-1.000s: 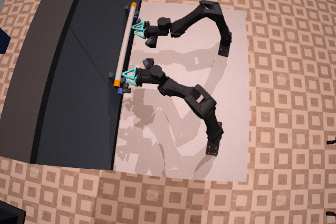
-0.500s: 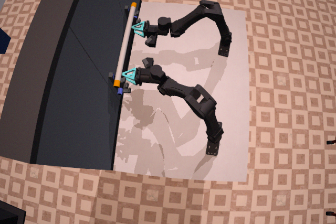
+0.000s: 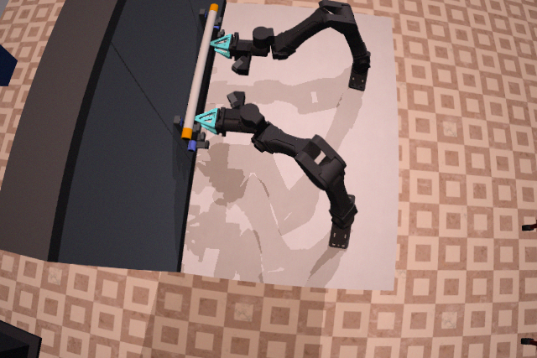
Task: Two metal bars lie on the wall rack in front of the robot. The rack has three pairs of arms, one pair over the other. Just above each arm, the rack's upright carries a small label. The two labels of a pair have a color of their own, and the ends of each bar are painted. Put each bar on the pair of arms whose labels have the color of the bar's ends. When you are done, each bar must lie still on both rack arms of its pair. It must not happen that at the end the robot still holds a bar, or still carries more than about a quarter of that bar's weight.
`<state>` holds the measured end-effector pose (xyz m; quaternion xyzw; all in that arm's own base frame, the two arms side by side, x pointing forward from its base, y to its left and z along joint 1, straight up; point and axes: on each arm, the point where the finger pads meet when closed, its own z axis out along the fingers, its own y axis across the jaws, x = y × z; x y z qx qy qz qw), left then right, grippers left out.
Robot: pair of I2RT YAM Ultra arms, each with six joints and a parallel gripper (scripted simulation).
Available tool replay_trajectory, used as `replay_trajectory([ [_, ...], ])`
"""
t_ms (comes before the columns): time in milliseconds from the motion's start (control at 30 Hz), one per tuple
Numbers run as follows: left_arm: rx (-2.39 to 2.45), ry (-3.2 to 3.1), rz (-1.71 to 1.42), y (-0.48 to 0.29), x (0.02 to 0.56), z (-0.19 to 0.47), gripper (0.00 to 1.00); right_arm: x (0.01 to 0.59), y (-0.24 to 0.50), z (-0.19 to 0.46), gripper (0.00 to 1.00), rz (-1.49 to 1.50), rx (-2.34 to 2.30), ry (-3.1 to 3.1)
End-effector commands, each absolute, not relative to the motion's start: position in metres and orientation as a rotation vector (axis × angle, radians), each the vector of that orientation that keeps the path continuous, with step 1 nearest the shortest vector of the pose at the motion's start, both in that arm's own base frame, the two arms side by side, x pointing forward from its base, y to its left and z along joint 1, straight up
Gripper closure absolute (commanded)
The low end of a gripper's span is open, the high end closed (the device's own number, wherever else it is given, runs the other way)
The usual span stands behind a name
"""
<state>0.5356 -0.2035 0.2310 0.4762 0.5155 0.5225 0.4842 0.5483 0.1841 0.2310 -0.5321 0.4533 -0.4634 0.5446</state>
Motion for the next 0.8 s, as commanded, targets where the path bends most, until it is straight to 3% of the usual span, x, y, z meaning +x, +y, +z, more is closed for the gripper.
replay_trajectory([
  [0,1.170,1.268,1.268,-0.2005,0.5394,0.2311,0.84,0.5531,0.1828,0.2315,0.85,-1.090,-1.281,1.090],
  [333,1.170,1.268,1.268,-0.2005,0.5394,0.2311,1.00,0.5531,0.1828,0.2315,1.00,-1.090,-1.281,1.090],
  [767,1.170,1.268,1.268,-0.2006,0.5384,0.2311,1.00,0.5521,0.1827,0.2315,1.00,-1.090,-1.280,1.090],
])
